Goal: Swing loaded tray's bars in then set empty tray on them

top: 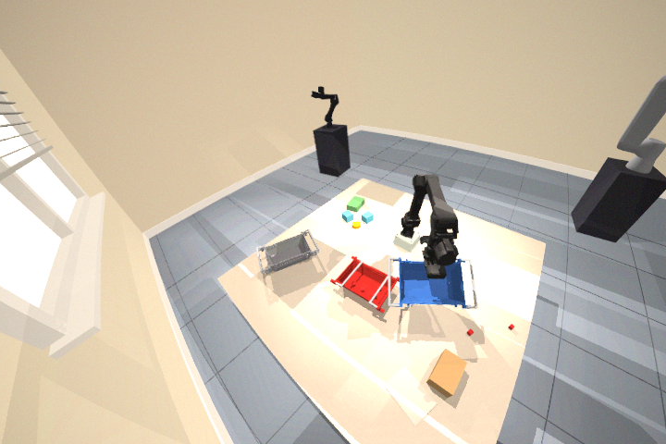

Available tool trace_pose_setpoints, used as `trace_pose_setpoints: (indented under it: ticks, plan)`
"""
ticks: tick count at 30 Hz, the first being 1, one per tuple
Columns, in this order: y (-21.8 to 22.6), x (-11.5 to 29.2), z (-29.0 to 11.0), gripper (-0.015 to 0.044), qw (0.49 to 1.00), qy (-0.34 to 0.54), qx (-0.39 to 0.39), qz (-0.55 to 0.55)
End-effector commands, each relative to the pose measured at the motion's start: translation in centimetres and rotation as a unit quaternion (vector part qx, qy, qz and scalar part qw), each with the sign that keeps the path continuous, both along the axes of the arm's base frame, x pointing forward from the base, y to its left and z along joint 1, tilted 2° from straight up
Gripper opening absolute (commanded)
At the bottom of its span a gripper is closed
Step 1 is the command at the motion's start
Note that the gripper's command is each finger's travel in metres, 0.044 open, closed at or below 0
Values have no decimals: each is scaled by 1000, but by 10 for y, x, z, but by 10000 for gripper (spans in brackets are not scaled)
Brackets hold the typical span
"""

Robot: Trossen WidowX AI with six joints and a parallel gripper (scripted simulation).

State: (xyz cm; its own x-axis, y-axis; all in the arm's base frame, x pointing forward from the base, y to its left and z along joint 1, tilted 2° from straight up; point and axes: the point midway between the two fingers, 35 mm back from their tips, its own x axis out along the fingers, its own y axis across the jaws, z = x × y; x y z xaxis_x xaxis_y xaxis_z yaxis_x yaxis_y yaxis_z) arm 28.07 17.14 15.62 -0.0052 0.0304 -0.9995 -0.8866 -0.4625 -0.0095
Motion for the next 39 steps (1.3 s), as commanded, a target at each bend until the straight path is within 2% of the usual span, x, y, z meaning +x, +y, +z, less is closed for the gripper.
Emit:
trace_pose_setpoints:
  ticks: [1,39]
  plan:
    - [-11,10,3,0,1000,-6,4,-16]
    - [-155,53,-2,0,982,-1,0,-188]
